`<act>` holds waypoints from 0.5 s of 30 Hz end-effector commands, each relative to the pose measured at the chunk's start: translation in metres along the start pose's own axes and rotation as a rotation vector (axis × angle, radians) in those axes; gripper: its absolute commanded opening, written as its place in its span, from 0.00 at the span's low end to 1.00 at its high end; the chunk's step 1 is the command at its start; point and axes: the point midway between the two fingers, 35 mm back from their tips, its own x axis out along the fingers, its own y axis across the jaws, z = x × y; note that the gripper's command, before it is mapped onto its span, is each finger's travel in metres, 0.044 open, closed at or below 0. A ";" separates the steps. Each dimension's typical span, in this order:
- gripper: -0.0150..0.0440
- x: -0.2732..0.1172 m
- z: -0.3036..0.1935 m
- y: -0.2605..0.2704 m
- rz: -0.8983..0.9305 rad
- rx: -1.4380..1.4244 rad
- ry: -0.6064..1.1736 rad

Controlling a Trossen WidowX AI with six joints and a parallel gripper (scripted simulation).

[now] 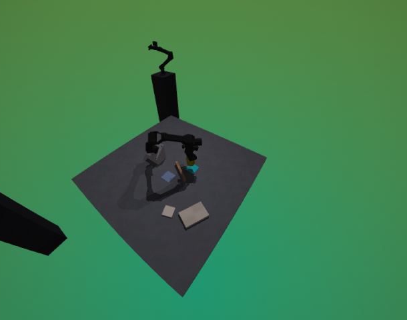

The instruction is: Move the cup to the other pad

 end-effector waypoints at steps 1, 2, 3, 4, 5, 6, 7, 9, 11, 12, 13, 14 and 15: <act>0.25 -0.003 0.008 0.000 0.002 0.004 -0.007; 0.25 -0.003 0.010 0.000 0.002 0.004 -0.008; 0.25 -0.002 0.010 0.000 0.002 0.004 -0.008; 0.25 -0.002 0.010 0.000 0.001 0.004 -0.008; 0.25 -0.001 0.010 0.000 0.001 0.004 -0.008; 0.25 0.000 0.010 0.000 0.001 0.004 -0.008; 0.25 0.001 0.010 0.000 0.001 0.004 -0.007; 0.25 0.005 0.010 0.000 0.001 0.004 -0.007; 0.25 0.008 0.010 0.000 0.001 0.004 -0.007; 0.25 0.010 0.010 0.000 0.001 0.004 -0.007; 0.25 0.012 0.010 0.000 0.001 0.004 -0.007; 0.25 0.014 0.011 0.000 0.001 0.004 -0.007; 0.25 0.016 0.011 0.000 0.001 0.004 -0.007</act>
